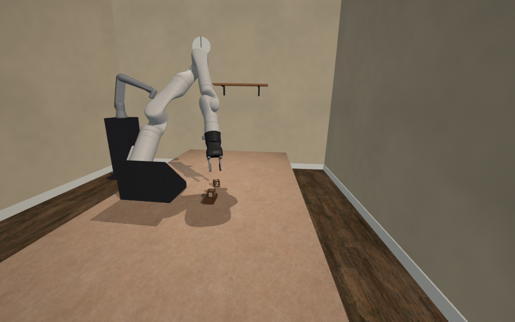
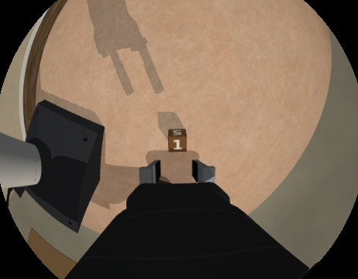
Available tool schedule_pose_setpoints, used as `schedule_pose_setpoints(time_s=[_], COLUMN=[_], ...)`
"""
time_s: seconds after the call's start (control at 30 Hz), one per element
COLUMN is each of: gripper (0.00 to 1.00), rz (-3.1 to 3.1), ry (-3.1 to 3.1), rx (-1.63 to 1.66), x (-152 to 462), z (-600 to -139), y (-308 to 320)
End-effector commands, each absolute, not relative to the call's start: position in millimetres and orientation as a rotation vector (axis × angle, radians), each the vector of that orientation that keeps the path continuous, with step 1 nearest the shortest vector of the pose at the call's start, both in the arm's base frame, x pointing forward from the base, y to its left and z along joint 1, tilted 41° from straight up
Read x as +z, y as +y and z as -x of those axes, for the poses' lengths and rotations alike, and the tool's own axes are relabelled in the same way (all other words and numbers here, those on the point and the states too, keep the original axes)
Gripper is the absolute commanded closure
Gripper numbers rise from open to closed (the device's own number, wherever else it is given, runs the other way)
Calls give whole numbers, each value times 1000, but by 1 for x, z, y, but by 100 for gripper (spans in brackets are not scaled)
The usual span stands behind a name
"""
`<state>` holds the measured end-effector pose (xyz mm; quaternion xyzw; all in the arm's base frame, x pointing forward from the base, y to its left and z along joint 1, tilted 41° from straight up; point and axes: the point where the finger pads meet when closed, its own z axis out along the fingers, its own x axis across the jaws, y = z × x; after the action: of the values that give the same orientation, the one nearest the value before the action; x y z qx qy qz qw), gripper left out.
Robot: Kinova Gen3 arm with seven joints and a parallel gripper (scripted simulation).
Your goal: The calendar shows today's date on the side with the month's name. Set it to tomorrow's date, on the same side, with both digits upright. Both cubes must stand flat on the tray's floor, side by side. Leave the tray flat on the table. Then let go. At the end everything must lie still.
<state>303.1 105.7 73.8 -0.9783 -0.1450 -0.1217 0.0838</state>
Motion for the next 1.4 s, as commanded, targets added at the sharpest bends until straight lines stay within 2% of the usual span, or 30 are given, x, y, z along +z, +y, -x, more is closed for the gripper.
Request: schedule_pose_setpoints(time_s=[0.0,1.37], gripper=[13,13], rz=[2922,3108], ry=[-448,-437], rx=[-359,-387], x=[73,68], z=[-302,-298], y=[109,108])
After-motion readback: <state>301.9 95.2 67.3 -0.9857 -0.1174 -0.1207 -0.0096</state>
